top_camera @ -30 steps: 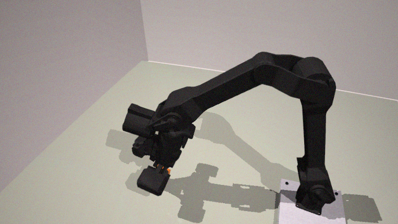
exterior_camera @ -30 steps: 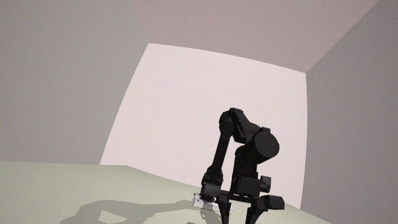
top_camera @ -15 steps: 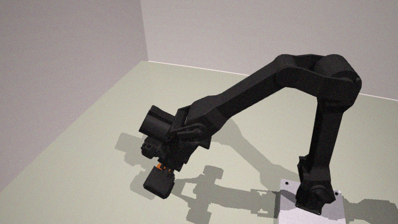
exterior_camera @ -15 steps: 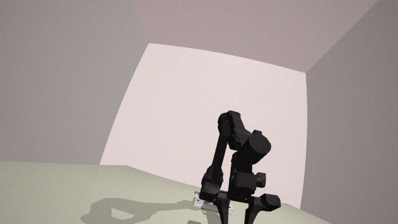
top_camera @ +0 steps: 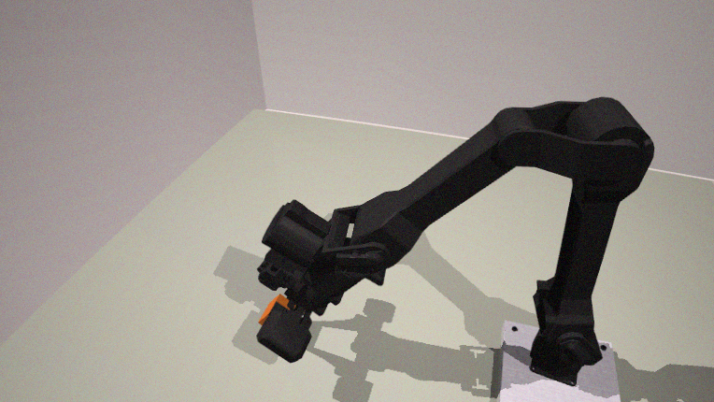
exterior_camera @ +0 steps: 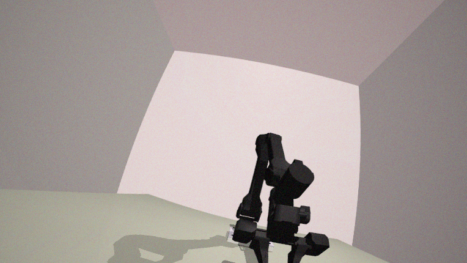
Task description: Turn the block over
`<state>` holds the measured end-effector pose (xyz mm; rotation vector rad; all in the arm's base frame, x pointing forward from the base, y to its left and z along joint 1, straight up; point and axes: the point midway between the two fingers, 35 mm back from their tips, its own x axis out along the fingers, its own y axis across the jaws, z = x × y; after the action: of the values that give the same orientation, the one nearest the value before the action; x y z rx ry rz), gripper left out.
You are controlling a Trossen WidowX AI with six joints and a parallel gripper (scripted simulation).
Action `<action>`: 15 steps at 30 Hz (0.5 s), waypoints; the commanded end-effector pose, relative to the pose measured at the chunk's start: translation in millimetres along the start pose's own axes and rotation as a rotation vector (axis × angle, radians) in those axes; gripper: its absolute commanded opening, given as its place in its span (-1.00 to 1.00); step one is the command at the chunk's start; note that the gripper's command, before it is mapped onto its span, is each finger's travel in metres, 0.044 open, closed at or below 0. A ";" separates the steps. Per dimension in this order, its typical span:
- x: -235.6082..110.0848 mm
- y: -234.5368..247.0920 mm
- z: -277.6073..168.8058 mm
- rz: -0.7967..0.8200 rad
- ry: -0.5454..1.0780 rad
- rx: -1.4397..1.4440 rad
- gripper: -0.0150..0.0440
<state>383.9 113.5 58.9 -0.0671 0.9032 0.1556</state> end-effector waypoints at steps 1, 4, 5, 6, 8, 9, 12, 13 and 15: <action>8.4 0.7 -2.3 -0.004 -0.069 -0.007 -0.49; 12.3 1.4 -3.8 -0.003 -0.118 -0.008 -0.49; 13.3 1.6 -4.4 -0.002 -0.135 -0.009 -0.49; 14.2 1.7 -5.0 -0.002 -0.151 -0.009 -0.49; 15.5 1.8 -6.4 -0.002 -0.184 -0.009 -0.49; 16.0 1.9 -7.1 -0.002 -0.200 -0.009 -0.49; 16.8 1.4 -9.5 -0.002 -0.248 -0.008 -0.49; 16.7 1.2 -10.3 -0.003 -0.264 -0.008 -0.49; 16.2 0.7 -12.1 -0.003 -0.296 -0.007 -0.49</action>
<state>387.8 115.9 43.0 -0.0482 0.6562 0.1644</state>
